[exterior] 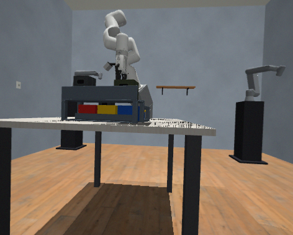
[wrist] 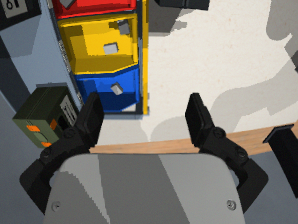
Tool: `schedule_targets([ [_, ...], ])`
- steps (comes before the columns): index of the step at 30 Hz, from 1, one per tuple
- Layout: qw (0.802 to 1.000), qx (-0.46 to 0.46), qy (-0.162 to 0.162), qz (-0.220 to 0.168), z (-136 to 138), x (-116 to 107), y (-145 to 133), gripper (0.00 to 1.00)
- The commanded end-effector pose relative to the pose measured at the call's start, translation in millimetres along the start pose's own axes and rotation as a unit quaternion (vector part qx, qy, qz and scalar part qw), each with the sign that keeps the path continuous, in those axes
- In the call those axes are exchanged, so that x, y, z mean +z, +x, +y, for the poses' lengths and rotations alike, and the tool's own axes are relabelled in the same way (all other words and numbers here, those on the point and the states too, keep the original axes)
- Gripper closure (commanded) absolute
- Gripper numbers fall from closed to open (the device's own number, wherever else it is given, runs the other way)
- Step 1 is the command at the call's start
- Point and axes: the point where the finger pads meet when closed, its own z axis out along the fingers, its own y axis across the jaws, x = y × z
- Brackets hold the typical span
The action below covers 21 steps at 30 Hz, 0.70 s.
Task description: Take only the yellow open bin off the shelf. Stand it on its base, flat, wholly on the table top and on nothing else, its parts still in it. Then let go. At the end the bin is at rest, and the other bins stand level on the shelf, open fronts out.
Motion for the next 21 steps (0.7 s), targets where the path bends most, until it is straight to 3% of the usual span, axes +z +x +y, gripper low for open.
schedule_targets([
  [1, 1.000, 0.000, 0.002, 0.000, -1.3, -0.9, -0.2, 0.00],
  [2, 1.000, 0.000, 0.002, 0.000, -1.3, -0.9, -0.2, 0.00],
  [7, 1.000, 0.000, 0.002, 0.000, -1.5, 54.1, -0.2, 0.00],
  [19, 1.000, 0.000, 0.002, 0.000, -1.5, 54.1, -0.2, 0.00],
  [21, 1.000, 0.000, 0.002, -0.001, -1.6, 71.6, -0.3, 0.00],
])
